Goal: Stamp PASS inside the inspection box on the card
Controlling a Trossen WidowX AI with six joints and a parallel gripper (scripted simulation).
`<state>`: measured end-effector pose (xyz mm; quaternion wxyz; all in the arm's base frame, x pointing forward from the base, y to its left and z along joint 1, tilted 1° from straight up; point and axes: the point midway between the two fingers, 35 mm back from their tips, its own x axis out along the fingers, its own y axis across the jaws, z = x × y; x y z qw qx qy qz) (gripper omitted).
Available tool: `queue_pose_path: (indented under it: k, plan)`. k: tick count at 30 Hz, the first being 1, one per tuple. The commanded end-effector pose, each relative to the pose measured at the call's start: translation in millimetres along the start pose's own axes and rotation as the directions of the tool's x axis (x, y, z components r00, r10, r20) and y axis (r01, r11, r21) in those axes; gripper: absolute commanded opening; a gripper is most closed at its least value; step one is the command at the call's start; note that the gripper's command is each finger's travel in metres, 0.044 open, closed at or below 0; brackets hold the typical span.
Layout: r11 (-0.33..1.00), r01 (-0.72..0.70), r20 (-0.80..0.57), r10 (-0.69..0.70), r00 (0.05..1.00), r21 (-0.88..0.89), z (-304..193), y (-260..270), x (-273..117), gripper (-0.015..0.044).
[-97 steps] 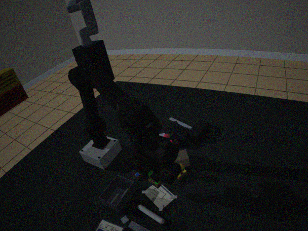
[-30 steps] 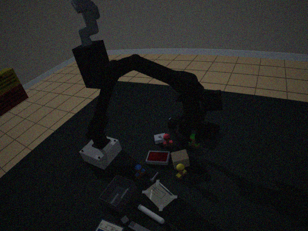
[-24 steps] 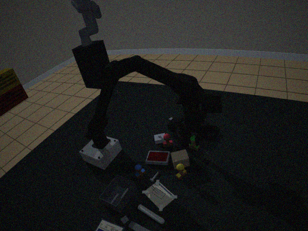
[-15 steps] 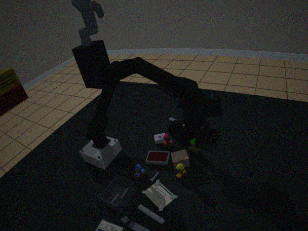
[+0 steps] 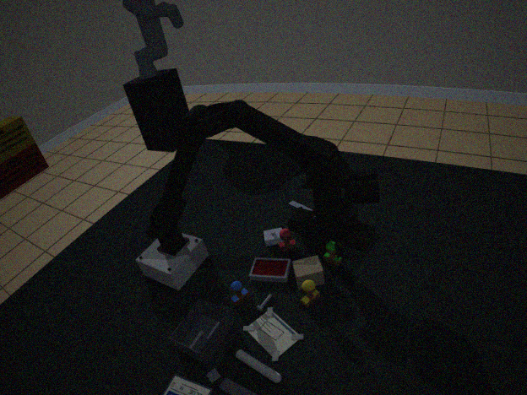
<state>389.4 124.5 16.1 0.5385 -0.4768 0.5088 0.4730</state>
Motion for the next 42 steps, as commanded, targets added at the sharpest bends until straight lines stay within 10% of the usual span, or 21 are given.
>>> queue_pose_path:
  k: [1,12,42]
  plan:
    - [1.000,0.000,0.000,0.000,1.000,0.000,0,0,0,0.0263]
    - [1.000,-0.001,0.001,0.001,1.000,0.004,0,0,-114,0.0263]
    - [1.000,0.000,0.000,0.000,1.000,0.003,0,0,-117,0.0263]
